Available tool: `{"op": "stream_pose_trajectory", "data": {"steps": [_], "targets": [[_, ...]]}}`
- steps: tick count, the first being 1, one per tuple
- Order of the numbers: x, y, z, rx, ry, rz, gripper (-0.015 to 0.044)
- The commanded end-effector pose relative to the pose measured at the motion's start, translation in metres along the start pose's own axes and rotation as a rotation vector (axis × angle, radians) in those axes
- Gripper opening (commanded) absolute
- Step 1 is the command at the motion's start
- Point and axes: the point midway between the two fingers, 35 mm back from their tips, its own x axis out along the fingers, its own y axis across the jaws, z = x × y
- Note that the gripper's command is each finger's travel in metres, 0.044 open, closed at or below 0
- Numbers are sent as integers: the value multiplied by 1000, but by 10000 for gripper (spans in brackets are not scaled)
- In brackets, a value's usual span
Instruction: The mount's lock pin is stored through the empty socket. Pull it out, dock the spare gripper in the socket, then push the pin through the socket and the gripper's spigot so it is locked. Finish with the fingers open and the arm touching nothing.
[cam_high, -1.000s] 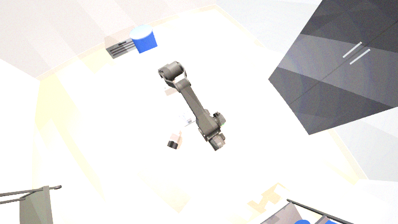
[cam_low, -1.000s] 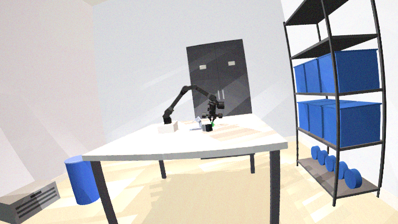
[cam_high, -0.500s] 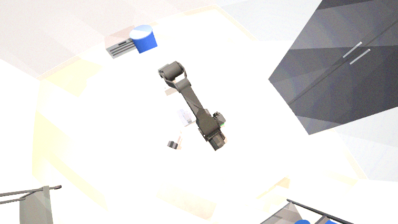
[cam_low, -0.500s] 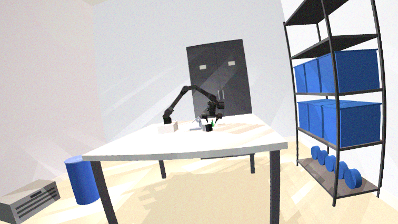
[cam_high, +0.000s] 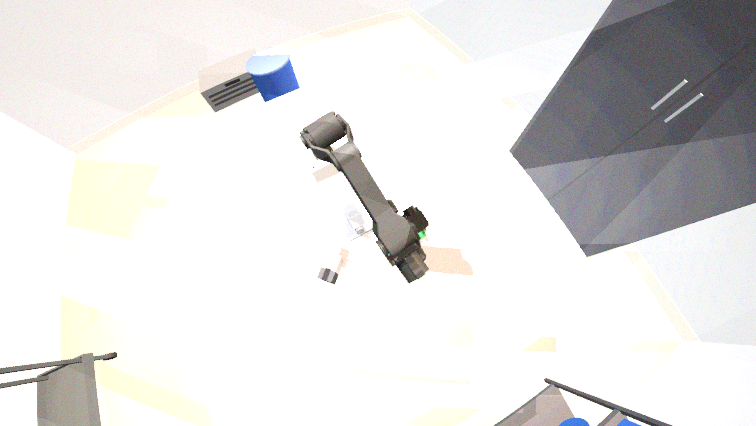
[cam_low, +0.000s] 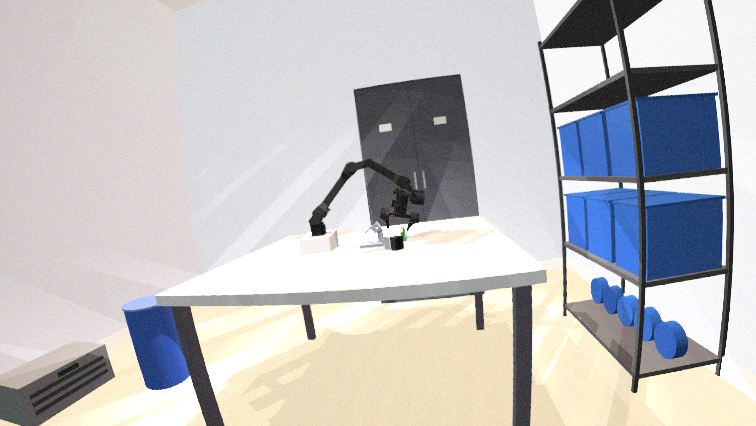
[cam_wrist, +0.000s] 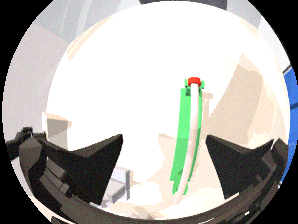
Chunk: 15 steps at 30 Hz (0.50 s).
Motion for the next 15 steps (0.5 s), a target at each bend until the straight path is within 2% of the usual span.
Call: {"op": "stream_pose_trajectory", "data": {"steps": [1, 15], "targets": [[-10, 2, 4, -1, 0, -5, 440], [-26, 19, 11, 13, 5, 59, 440]]}}
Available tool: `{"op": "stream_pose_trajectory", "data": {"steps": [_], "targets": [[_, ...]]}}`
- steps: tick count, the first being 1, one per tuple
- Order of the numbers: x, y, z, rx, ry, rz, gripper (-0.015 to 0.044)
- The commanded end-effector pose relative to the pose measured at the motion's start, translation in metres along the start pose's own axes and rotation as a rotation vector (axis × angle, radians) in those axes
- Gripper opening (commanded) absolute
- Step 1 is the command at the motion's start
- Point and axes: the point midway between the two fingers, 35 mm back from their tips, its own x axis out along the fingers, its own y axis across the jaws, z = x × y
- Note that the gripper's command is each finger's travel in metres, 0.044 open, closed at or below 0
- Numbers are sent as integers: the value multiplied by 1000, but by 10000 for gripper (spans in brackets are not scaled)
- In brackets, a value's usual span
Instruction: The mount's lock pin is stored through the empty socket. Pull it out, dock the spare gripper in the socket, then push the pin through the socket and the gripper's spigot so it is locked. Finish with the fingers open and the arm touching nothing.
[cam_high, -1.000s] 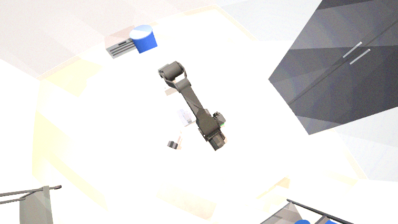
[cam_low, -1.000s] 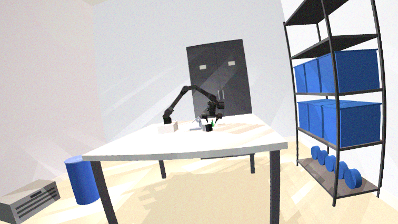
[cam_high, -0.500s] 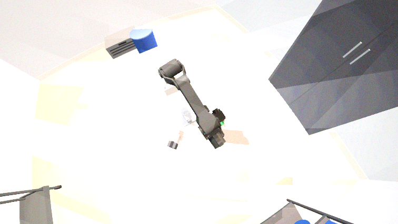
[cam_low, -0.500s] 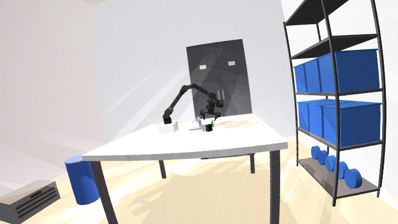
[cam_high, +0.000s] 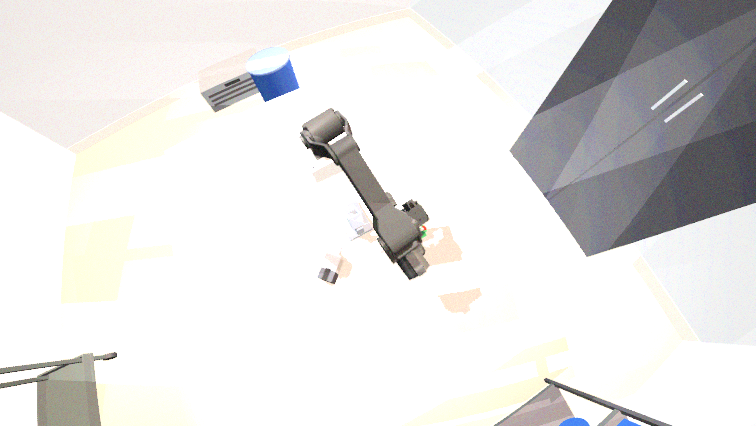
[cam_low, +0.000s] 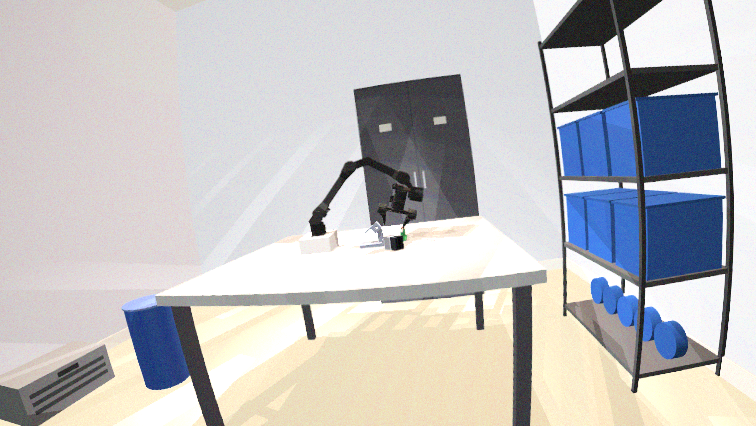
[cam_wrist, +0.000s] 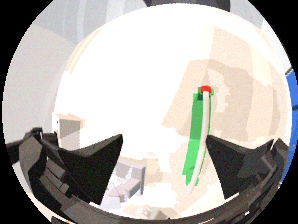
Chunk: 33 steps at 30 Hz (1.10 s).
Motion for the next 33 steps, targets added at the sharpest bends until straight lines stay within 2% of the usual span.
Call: {"op": "stream_pose_trajectory", "data": {"steps": [1, 20, 22, 30, 33], "targets": [[-10, 3, 4, -1, 0, -3, 440], [-36, 27, 15, 16, 7, 78, 440], [-30, 26, 13, 18, 8, 82, 440], [-77, 45, 32, 43, -11, 2, 440], [-82, 47, 34, 46, -14, -7, 440]]}}
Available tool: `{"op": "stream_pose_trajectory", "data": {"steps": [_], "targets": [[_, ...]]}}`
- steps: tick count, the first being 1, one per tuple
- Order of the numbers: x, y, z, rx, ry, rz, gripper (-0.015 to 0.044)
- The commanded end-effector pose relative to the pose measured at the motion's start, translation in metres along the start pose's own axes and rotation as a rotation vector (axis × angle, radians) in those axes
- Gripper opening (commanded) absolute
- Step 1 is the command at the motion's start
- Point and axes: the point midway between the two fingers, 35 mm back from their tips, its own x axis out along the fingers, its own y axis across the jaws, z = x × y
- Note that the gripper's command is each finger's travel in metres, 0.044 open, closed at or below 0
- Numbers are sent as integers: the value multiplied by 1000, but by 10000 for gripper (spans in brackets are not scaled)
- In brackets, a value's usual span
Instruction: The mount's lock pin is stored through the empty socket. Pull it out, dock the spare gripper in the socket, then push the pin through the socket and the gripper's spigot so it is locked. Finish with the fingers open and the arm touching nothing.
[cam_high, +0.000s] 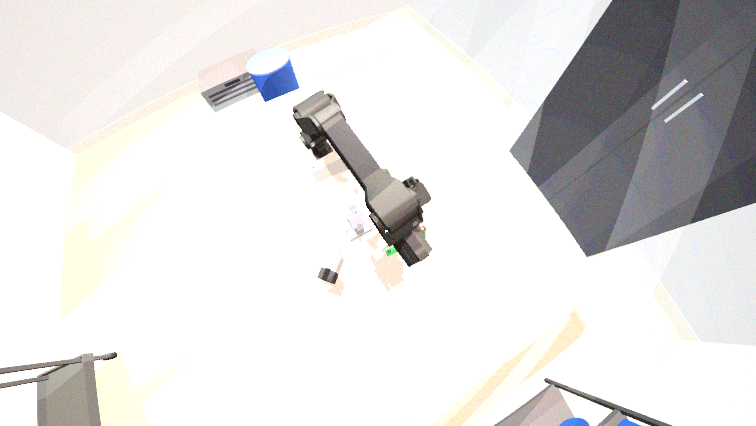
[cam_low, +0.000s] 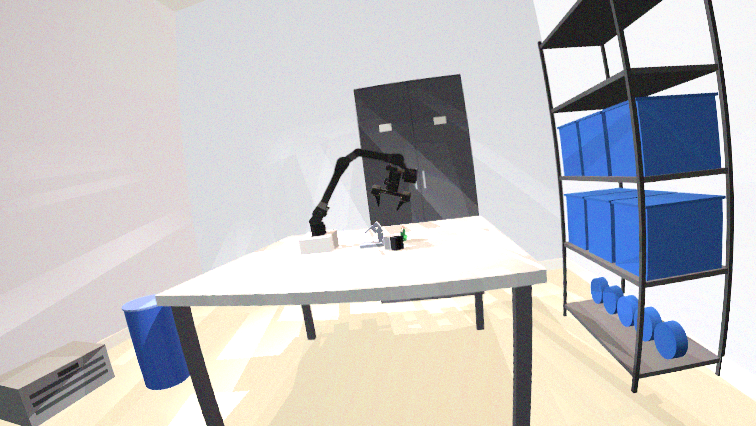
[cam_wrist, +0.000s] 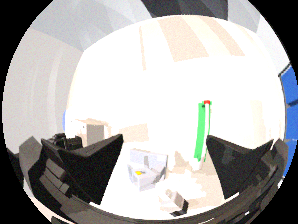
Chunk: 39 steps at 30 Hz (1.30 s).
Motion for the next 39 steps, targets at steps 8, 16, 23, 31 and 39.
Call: {"op": "stream_pose_trajectory", "data": {"steps": [8, 16, 23, 31, 39], "targets": [[-23, -14, -53, 626, 32, -155, 440], [-55, -23, -138, 1557, -41, -402, 440], [-80, -14, -208, 2287, -227, -619, 440], [-81, -13, -210, 2305, -234, -625, 440], [-57, -24, -221, 2306, -233, -623, 440]]}}
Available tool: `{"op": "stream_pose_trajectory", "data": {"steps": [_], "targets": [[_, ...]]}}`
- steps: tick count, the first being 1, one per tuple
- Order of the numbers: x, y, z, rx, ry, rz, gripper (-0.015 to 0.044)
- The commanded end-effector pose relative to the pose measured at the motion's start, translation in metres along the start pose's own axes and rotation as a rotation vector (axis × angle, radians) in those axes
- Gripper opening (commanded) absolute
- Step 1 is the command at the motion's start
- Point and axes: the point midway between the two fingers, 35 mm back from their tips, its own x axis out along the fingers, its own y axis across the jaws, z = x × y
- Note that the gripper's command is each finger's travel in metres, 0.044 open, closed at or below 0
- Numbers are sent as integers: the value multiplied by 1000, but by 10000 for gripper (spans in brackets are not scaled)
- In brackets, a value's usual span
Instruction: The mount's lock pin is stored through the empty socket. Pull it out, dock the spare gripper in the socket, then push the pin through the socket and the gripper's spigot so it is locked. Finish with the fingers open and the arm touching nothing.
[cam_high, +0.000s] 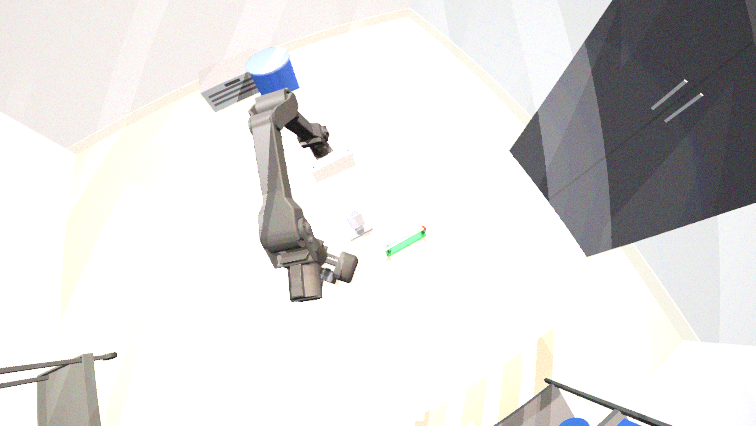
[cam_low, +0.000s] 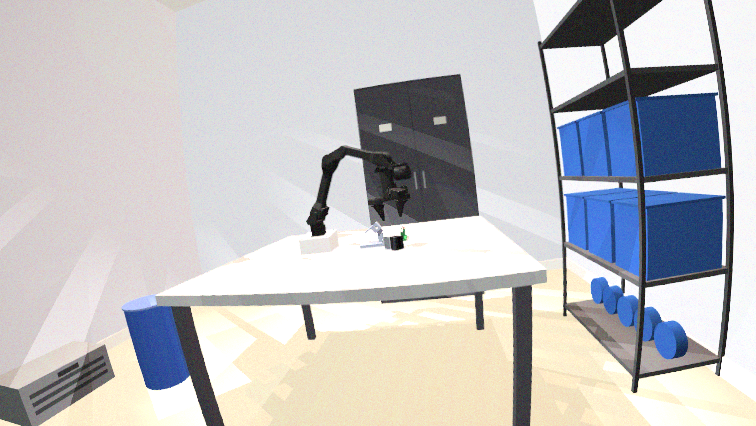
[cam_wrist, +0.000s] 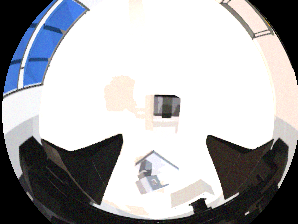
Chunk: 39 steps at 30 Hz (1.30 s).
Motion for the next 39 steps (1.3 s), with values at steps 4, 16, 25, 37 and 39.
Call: {"op": "stream_pose_trajectory", "data": {"steps": [4, 16, 25, 37, 39], "targets": [[41, -4, -3, 6, 13, -14, 440], [66, -5, -4, 6, 14, -15, 440], [81, -5, -4, 6, 14, -15, 440], [100, -6, -5, 6, 14, -15, 440], [104, -6, -6, 6, 14, -15, 440]]}}
